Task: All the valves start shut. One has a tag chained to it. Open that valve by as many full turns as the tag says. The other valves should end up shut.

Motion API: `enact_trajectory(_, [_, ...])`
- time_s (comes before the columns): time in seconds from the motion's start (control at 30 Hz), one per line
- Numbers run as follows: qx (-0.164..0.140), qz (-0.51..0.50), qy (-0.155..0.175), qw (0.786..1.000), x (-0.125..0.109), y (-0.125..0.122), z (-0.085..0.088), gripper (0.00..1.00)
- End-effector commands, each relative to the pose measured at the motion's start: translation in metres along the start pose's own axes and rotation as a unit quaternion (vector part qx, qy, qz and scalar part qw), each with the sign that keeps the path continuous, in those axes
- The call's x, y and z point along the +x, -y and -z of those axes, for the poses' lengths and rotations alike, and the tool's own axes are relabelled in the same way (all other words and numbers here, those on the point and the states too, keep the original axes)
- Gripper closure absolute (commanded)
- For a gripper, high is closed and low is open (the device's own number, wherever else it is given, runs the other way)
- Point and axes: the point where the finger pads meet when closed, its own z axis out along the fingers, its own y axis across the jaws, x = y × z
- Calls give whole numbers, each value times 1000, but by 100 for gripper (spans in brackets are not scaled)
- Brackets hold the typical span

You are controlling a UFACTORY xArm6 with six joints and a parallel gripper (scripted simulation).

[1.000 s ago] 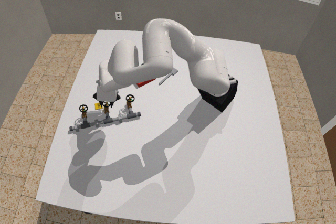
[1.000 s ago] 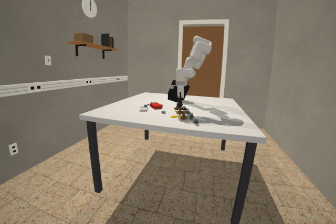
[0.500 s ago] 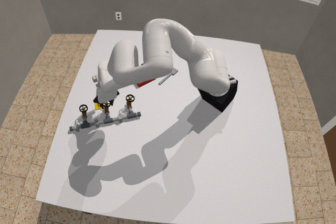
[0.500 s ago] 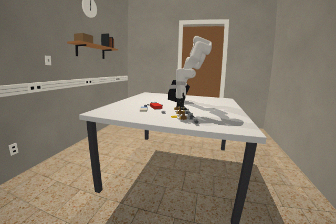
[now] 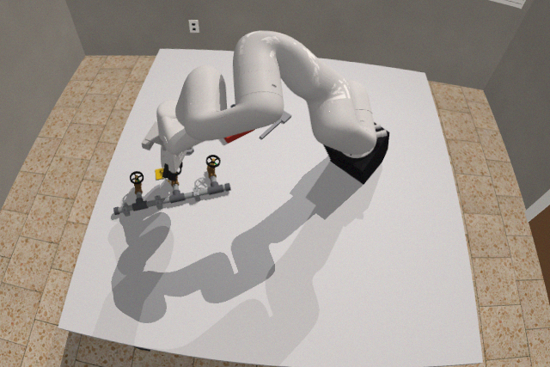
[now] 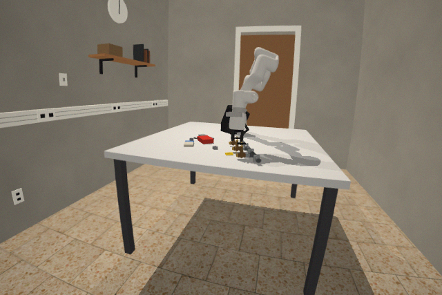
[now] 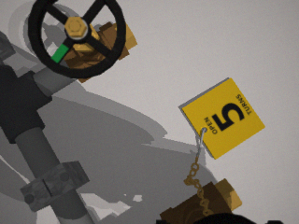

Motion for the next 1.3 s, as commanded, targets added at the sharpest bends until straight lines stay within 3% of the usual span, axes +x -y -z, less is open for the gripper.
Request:
enact_trajectory(0.0, [18,137,-19,990,2,1,1,100])
enact_trajectory(0.2, [9,281,-17,959,2,1,1,100])
enact_trajectory(0.4, [3,430,-16,902,2,1,1,100])
enact_trajectory(0.47, [3,430,-16,902,2,1,1,100])
enact_trajectory(0.5, [5,498,-21,867,2,1,1,100])
enact_trajectory(0.63, [1,561,-19,827,2,1,1,100])
enact_trajectory(0.9, [5,708,-33,705,2,1,1,100])
enact_trajectory(0.97, [4,720,-33,693,2,1,1,100])
enact_trajectory(1.27, [4,740,-34,672,2,1,1,100])
